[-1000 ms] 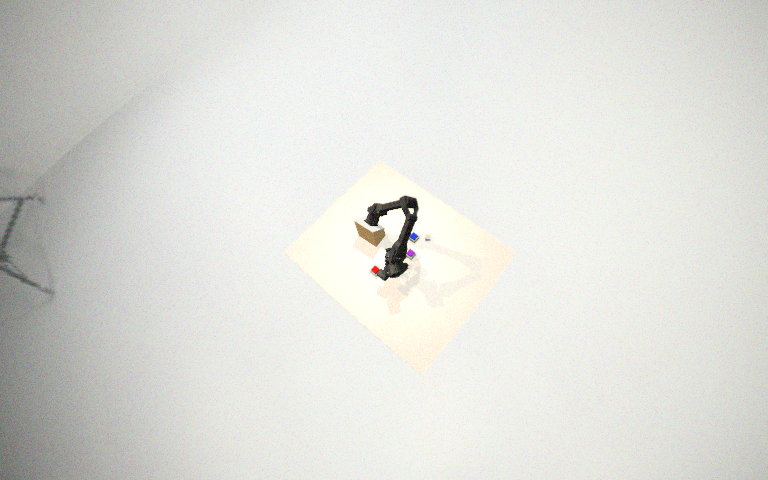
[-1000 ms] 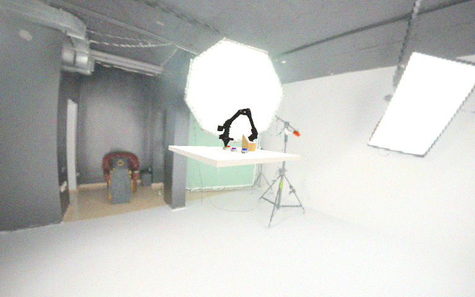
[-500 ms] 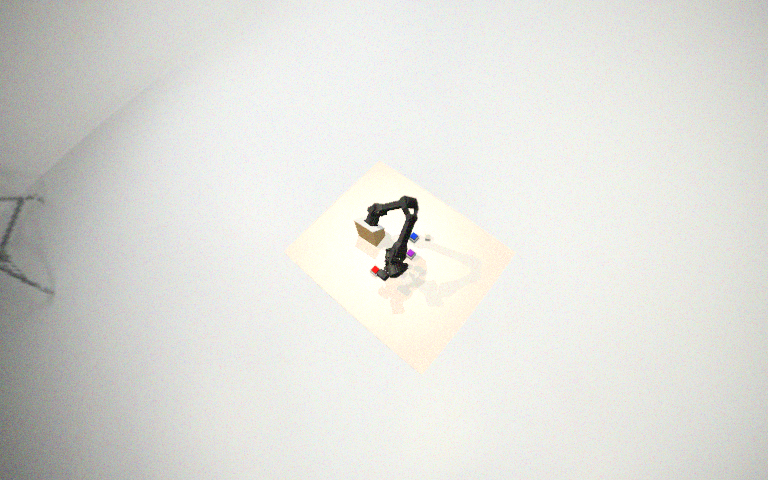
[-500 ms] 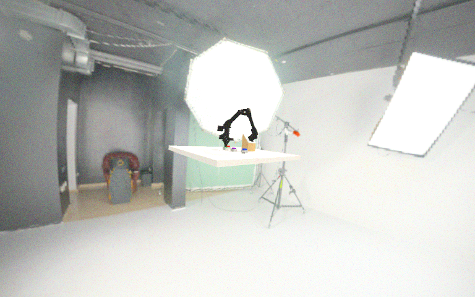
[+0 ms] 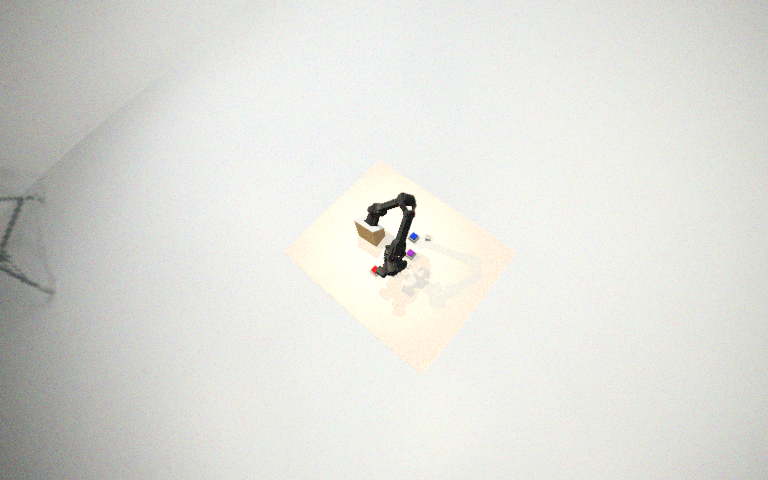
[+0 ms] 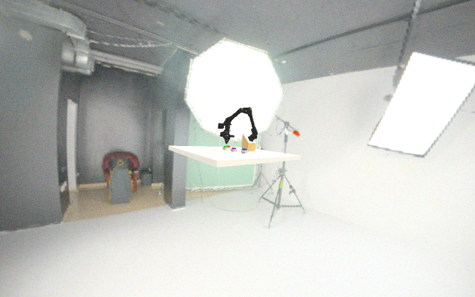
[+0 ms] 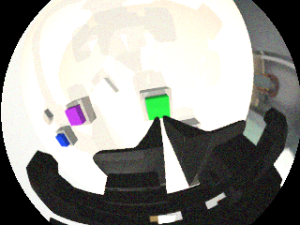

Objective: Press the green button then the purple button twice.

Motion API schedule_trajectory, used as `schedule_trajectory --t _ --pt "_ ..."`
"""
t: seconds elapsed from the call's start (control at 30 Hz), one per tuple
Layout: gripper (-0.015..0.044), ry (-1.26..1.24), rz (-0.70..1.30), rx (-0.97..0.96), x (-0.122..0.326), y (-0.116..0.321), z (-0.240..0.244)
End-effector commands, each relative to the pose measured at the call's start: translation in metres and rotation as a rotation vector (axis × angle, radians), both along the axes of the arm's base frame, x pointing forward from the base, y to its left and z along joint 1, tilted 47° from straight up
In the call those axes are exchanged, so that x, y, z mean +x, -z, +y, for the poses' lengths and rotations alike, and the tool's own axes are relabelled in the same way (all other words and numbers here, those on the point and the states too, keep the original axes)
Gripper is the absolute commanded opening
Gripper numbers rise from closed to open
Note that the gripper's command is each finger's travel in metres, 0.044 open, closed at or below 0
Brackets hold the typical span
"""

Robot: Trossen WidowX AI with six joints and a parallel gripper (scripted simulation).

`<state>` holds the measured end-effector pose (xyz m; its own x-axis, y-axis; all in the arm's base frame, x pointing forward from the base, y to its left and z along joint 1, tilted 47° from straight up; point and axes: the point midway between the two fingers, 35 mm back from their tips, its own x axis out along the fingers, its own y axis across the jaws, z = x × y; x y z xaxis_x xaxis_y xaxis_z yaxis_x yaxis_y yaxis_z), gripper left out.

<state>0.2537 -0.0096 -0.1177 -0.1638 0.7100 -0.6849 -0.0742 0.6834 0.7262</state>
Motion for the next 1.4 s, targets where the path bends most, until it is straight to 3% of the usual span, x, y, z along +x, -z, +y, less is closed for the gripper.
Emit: schedule_trajectory --t 0.0,0.13,0.33,0.67,0.97,1.13,1.37 --pt "0.0020 0.002 -0.014 -0.012 0.009 -0.016 -0.020" --pt "0.0020 -0.002 -0.015 -0.010 0.013 -0.041 -0.045" --pt "0.0020 -0.002 -0.016 -0.011 0.014 -0.045 -0.044" --pt "0.0020 -0.002 -0.012 -0.002 0.013 -0.146 0.057" --pt "0.0020 -0.002 -0.012 -0.001 0.013 -0.146 0.060" --pt "0.0020 -0.002 -0.012 0.001 0.003 -0.108 0.101" --pt "0.0020 -0.002 -0.012 0.002 0.003 -0.105 0.104"
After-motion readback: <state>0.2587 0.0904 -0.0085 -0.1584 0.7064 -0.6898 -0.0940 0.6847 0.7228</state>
